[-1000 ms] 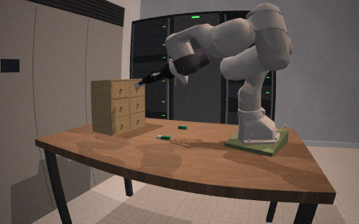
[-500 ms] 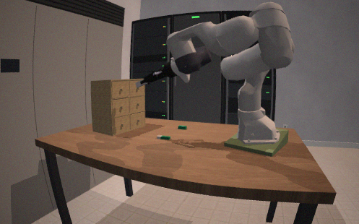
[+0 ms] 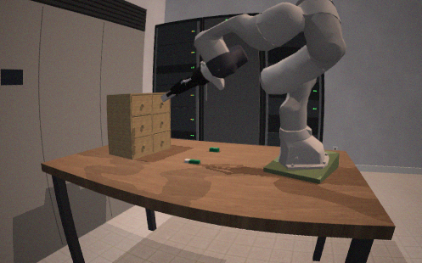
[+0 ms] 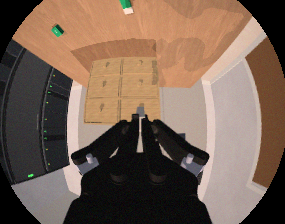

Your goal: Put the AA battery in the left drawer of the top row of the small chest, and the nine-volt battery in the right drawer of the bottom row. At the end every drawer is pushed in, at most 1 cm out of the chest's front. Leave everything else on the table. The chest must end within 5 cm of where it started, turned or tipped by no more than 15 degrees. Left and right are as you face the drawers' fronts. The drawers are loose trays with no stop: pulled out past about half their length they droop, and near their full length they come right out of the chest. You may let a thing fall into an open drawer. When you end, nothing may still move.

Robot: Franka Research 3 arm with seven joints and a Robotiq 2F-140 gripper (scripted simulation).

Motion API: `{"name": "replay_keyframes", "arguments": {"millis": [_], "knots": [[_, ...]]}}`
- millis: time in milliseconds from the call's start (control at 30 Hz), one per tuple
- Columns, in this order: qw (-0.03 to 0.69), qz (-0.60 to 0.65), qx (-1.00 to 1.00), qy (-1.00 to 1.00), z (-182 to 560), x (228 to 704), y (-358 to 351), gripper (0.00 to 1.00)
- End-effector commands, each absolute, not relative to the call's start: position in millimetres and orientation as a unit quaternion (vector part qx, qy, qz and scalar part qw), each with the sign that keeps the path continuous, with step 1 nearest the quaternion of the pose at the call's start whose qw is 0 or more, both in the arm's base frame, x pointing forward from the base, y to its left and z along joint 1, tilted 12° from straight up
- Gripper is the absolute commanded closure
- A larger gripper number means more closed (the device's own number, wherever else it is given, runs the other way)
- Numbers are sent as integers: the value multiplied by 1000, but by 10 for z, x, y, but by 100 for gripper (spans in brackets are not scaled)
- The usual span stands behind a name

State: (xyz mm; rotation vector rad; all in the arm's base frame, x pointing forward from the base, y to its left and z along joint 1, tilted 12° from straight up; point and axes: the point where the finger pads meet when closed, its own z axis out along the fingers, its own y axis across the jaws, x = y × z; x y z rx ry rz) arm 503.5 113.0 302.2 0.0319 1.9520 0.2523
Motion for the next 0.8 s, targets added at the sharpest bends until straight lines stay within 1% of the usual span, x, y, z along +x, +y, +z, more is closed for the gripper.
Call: {"name": "replay_keyframes", "arguments": {"millis": [0, 433, 533, 633, 767], "knots": [[538, 105, 20, 836, 3042, 5004, 1093, 100], [455, 106, 10, 884, 3187, 4836, 1048, 100], [448, 106, 9, 888, 3198, 4825, 1045, 100], [424, 107, 5, 899, 3241, 4779, 1036, 100], [373, 107, -1, 922, 3323, 4682, 1012, 100]]}}
